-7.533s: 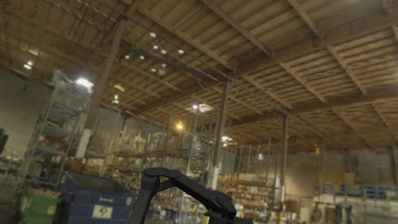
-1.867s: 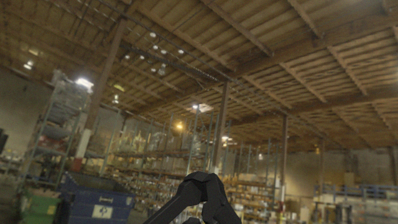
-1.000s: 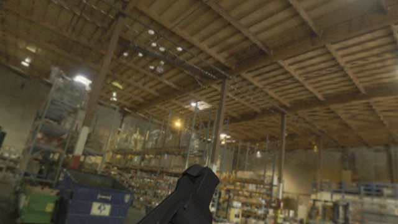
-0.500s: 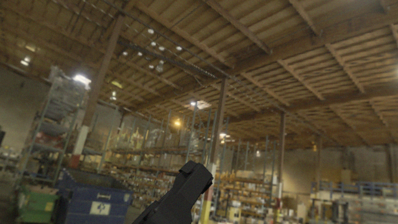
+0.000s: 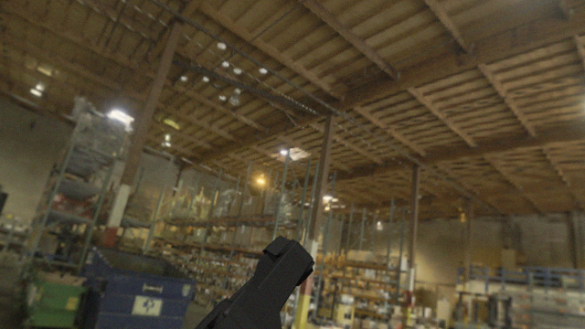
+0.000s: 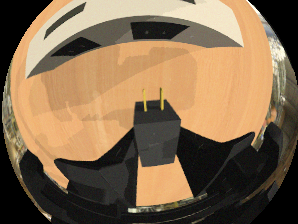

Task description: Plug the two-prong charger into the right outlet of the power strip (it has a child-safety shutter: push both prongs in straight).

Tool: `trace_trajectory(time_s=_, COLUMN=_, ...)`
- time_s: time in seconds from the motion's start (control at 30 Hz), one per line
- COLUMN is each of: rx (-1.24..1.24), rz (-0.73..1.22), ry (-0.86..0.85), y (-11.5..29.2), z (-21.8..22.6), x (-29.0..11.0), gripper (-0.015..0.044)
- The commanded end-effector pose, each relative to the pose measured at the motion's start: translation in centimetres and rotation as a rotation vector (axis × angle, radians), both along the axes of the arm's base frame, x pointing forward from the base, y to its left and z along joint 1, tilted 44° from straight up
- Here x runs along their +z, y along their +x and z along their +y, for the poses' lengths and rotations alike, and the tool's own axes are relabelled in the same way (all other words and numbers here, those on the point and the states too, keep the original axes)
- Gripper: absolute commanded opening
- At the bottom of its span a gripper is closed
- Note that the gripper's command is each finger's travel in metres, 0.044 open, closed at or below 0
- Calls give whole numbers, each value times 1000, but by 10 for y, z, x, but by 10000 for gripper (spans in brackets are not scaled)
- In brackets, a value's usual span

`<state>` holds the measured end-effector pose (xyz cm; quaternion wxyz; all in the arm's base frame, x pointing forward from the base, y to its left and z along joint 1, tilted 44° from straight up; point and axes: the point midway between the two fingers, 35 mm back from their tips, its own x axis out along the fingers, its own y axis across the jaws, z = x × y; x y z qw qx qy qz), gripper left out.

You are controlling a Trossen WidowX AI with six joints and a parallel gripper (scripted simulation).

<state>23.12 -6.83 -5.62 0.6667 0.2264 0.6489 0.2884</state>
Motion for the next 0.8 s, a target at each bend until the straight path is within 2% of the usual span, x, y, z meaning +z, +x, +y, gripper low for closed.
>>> trace_trajectory(time_s=0.0, rx=-4, rz=-1, ry=2, y=7, z=-1, x=0, gripper=0)
trace_trajectory(time_s=0.77, rx=0, rz=-6, ry=5, y=34, z=-2, x=-1, gripper=0)
